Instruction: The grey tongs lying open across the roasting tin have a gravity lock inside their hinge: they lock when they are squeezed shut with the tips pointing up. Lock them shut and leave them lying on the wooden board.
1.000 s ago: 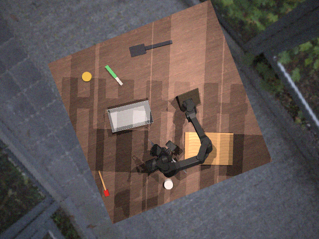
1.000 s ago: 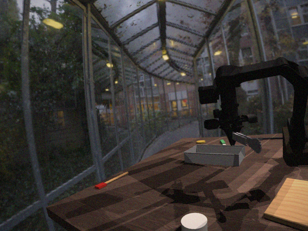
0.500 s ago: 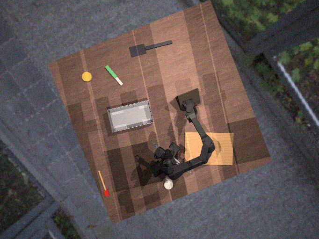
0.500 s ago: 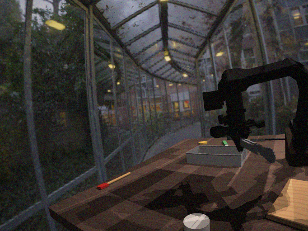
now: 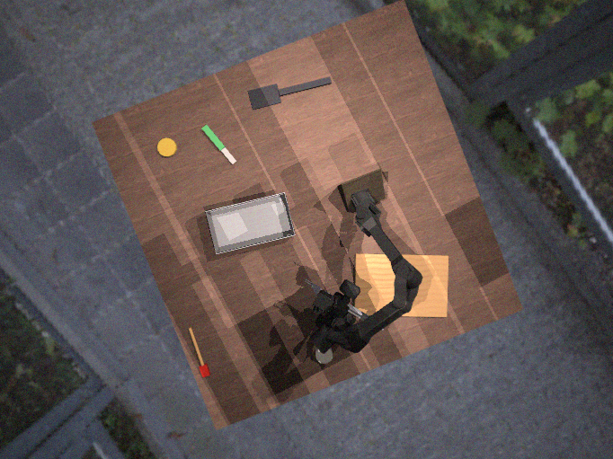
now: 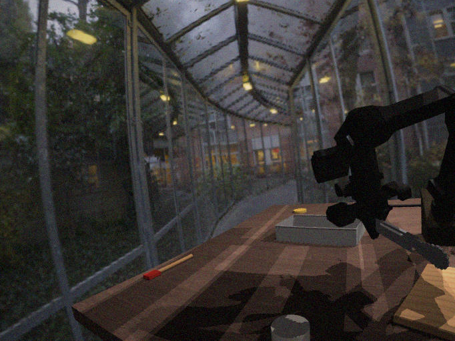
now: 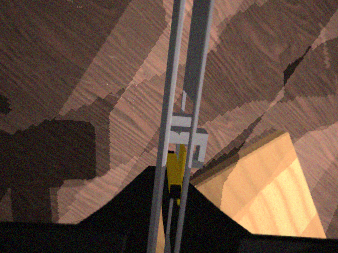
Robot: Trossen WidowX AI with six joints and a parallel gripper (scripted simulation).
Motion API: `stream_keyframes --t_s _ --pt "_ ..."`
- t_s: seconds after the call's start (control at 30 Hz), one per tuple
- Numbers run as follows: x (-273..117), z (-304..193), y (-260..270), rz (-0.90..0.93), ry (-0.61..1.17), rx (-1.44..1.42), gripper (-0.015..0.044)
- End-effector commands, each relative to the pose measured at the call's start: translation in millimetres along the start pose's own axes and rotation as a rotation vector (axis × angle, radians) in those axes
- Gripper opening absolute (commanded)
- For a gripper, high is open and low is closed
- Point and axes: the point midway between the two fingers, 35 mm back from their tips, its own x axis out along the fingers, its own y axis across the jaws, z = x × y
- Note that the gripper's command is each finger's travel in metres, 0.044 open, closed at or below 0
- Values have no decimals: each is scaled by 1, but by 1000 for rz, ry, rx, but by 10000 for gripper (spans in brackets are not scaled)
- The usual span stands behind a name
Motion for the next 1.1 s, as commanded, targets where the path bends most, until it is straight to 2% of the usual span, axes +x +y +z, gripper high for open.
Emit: stream_keyframes --t_s 0.0,1.07 --pt "0 -13 -5 -4 -26 -19 -150" --pt "10 -116 -56 -1 -121 -188 -150"
